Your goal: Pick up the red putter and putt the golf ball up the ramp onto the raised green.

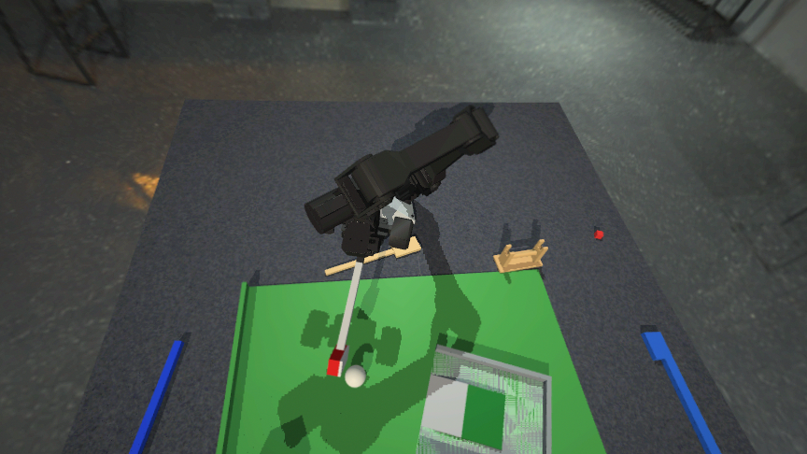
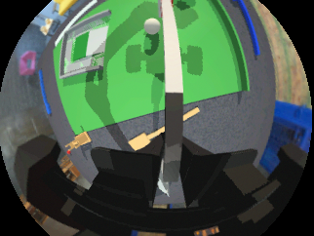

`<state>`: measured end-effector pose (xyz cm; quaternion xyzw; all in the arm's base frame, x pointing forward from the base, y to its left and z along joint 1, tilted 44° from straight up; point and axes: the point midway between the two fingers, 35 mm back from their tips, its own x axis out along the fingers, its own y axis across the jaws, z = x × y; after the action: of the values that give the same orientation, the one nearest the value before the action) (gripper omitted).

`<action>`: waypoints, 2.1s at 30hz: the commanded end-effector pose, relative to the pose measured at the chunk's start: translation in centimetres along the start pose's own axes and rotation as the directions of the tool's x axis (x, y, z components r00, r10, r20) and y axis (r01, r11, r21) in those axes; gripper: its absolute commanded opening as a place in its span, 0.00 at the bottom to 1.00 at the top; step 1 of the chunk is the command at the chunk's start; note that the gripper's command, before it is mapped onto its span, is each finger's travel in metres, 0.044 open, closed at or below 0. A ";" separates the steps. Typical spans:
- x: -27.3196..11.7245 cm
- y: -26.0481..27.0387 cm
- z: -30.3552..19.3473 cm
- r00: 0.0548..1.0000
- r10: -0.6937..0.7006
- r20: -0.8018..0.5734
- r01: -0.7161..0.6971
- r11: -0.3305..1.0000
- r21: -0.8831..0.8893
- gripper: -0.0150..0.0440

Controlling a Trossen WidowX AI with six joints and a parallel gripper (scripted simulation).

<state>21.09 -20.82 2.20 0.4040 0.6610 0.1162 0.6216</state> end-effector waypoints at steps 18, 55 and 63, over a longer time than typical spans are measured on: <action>3.8 -0.9 0.2 1.000 -0.010 0.004 0.010 0.999 0.049 0.25; 6.6 -2.2 0.1 1.000 -0.013 -0.002 0.013 0.999 0.047 0.25; 6.8 -3.9 0.1 1.000 -0.011 0.004 0.011 0.999 0.049 0.25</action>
<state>20.42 -18.43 -4.98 0.4188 0.6641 0.0961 0.6118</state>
